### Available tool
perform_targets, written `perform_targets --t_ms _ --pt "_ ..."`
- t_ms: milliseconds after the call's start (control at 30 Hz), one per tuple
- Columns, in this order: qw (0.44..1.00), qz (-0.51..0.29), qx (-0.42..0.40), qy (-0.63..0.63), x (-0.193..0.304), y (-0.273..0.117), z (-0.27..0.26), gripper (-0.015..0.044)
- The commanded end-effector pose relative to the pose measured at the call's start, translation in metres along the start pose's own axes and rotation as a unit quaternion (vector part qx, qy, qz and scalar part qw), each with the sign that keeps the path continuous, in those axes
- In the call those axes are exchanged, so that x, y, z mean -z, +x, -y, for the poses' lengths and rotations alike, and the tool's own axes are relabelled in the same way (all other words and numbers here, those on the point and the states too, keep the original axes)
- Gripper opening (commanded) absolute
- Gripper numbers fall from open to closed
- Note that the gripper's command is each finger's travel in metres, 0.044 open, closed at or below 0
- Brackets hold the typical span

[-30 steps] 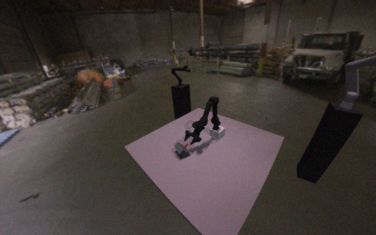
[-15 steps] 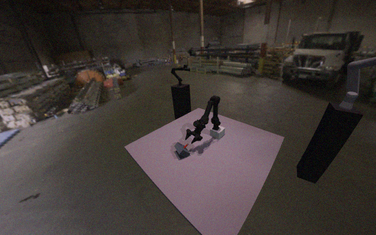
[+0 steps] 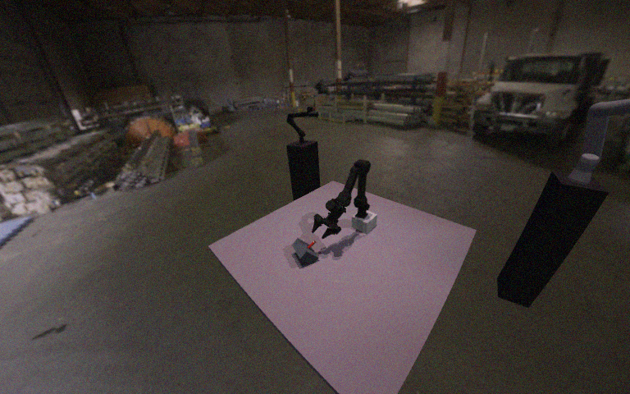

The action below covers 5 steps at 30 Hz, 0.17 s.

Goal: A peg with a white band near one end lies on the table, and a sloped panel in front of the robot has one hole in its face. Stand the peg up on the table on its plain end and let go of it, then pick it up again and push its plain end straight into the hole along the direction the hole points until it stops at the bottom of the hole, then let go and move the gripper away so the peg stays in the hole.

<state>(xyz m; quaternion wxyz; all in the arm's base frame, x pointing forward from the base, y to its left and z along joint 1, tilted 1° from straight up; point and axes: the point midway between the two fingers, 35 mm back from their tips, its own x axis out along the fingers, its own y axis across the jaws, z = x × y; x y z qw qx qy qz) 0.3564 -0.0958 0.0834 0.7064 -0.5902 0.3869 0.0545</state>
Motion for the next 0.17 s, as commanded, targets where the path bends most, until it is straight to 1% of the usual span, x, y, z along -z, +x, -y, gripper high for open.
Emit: perform_targets --t_ms 0,133 --pt "1.0 -0.001 -0.001 0.001 0.0002 -0.0039 -0.0008 0.044" --pt "1.0 -0.001 -0.001 0.001 0.0001 -0.0079 -0.0004 0.044"
